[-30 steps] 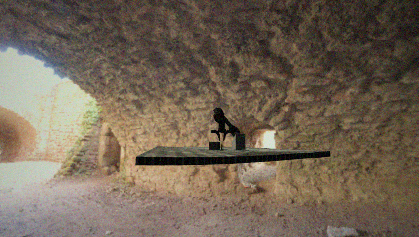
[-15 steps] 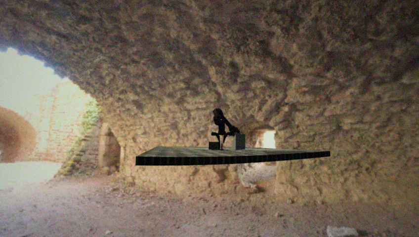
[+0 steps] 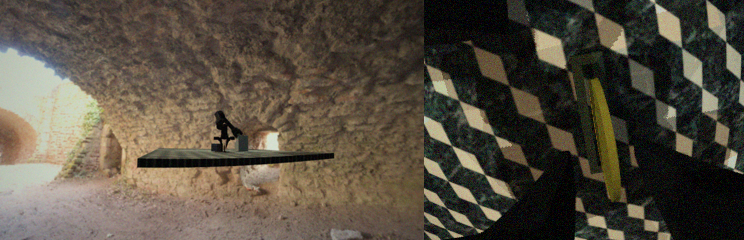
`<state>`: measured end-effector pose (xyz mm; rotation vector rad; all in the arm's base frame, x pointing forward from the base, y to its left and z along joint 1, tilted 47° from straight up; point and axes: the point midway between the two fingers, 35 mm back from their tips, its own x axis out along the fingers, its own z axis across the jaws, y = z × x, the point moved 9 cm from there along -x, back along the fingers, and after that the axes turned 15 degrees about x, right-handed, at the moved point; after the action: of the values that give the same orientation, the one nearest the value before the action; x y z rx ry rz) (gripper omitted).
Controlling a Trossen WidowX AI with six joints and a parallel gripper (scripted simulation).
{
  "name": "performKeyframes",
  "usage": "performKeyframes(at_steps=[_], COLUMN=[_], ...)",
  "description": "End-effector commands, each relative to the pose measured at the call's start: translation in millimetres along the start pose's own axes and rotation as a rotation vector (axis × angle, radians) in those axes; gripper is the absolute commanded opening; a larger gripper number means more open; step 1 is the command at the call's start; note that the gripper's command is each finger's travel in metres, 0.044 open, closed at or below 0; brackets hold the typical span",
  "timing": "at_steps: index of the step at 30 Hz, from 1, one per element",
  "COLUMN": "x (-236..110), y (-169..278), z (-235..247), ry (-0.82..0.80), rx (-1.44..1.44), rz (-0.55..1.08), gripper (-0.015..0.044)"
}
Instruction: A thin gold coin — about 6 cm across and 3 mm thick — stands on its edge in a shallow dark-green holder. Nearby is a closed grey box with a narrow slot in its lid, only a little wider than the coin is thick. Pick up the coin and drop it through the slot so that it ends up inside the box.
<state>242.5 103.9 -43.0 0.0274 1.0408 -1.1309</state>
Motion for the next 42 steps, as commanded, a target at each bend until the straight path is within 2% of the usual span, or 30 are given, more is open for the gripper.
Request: performKeyframes(at_steps=[1, 16, 22, 32, 42], x=[7, 28, 28, 27, 6], y=[-2, -4, -4, -4, -1], z=[0, -1, -1, -1, 0], ry=[-0.004, -0.006, -0.006, -0.006, -0.003], rx=[-0.008, -0.007, -0.007, -0.007, -0.008], rz=[-0.004, -0.007, -0.007, -0.007, -0.003], gripper=[0.0161, 0.0161, 0.0003, 0.0000, 0.0000])
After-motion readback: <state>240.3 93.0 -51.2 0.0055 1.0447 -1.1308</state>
